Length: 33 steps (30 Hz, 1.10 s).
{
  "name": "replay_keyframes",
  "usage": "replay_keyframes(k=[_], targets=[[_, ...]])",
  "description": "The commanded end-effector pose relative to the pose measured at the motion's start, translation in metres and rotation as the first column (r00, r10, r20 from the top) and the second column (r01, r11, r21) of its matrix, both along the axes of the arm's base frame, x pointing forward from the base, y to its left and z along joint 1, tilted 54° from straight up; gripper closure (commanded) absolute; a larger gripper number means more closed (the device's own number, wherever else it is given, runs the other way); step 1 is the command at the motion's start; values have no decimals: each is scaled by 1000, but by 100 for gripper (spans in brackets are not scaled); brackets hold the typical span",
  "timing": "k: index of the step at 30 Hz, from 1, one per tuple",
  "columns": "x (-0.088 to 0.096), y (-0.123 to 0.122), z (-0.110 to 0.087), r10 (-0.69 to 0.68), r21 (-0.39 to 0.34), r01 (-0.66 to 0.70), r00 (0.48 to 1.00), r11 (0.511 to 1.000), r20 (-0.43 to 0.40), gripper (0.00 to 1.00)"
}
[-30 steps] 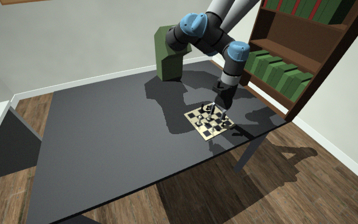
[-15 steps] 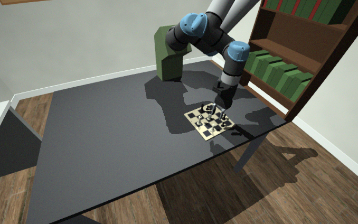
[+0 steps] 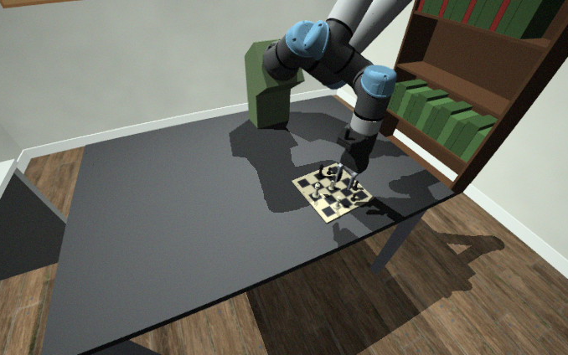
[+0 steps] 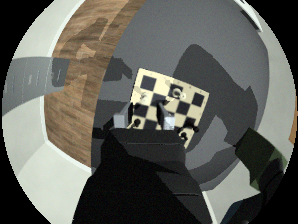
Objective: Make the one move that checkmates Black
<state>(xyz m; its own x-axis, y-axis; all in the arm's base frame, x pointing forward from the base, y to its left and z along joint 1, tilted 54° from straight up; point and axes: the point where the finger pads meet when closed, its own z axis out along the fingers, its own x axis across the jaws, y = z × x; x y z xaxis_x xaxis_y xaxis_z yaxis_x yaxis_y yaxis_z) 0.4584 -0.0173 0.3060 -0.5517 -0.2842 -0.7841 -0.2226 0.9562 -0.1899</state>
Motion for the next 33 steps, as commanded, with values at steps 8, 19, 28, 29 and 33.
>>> replay_keyframes(k=[8,19,28,29,33], targets=[[0,0,0,0,-1,0,1000,1000,1,21],[3,0,-2,0,-1,0,1000,1000,1,21],[11,1,-7,1,-1,-1,1000,1000,1,21],[12,1,-8,1,-1,-1,1000,1000,1,21],[17,1,-12,1,-1,-1,1000,1000,1,21]])
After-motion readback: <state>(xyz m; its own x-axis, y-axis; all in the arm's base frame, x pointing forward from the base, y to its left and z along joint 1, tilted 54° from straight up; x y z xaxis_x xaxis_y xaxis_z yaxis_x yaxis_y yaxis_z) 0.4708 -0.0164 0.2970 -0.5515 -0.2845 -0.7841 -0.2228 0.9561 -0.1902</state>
